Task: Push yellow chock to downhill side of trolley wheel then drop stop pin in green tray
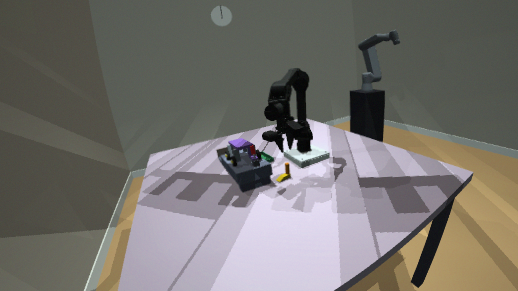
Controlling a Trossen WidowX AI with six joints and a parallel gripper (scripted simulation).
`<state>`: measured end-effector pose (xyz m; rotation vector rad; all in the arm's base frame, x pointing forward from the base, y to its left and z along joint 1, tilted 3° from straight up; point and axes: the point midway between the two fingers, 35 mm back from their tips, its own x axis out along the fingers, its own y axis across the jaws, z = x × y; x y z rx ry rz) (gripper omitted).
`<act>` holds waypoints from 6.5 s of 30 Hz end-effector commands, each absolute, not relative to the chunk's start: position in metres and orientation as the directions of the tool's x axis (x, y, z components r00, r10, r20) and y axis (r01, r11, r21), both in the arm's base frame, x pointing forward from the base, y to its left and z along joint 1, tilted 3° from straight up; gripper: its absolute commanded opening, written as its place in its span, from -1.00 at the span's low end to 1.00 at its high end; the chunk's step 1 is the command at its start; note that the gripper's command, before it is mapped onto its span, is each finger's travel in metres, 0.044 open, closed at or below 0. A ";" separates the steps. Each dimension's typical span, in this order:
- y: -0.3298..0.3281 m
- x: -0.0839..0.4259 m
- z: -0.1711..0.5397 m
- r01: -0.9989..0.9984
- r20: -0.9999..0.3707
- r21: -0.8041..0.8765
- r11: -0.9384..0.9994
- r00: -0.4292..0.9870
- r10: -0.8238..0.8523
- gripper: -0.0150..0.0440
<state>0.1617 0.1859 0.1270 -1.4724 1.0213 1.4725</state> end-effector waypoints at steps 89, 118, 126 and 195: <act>0.179 0.161 0.028 -0.929 -1.000 0.009 -0.371 -0.006 -0.009 -0.41; 0.174 0.155 0.108 -0.927 -1.000 0.017 -0.373 -0.011 -0.017 -0.49; 0.174 0.155 0.128 -0.927 -1.000 0.017 -0.373 -0.011 -0.017 -0.49; 0.179 0.161 0.175 -0.478 -1.000 -0.010 0.878 -0.007 -0.015 -0.49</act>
